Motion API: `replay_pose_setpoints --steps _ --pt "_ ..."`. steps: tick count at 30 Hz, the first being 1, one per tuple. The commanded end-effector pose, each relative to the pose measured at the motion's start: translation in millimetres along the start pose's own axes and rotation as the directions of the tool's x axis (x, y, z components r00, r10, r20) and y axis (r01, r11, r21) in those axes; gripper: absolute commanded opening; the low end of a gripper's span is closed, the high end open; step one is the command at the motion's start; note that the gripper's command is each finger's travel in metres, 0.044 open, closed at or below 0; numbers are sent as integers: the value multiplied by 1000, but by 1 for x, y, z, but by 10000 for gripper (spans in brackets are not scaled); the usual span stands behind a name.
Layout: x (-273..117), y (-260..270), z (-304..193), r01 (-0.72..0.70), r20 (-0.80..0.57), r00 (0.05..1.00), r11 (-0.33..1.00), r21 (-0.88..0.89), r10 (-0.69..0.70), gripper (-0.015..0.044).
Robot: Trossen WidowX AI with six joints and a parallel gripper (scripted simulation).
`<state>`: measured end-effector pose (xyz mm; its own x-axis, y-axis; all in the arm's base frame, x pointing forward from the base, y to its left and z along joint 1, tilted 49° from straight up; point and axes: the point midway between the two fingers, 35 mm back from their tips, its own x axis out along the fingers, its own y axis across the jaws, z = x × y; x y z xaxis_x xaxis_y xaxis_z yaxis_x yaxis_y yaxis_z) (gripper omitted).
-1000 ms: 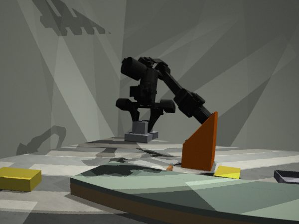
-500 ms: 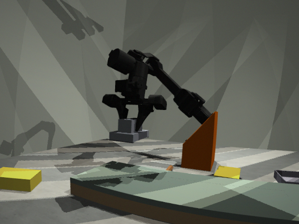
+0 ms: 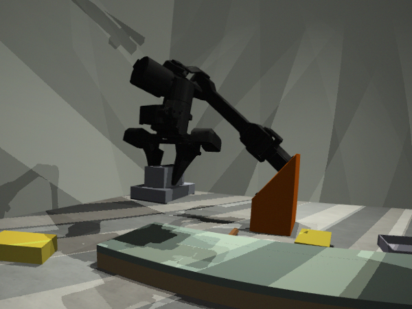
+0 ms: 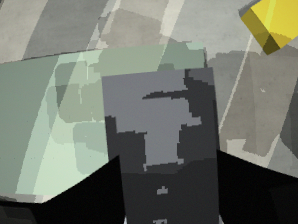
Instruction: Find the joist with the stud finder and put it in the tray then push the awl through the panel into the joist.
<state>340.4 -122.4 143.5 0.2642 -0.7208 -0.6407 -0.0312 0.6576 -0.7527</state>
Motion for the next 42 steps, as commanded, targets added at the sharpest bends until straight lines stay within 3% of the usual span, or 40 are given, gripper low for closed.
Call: replay_pose_setpoints --steps 1,42 --pt "1 1 16 6 13 1000 1000 15 -7 0" --pt "64 -1 -1 8 13 1000 1000 15 -9 0"
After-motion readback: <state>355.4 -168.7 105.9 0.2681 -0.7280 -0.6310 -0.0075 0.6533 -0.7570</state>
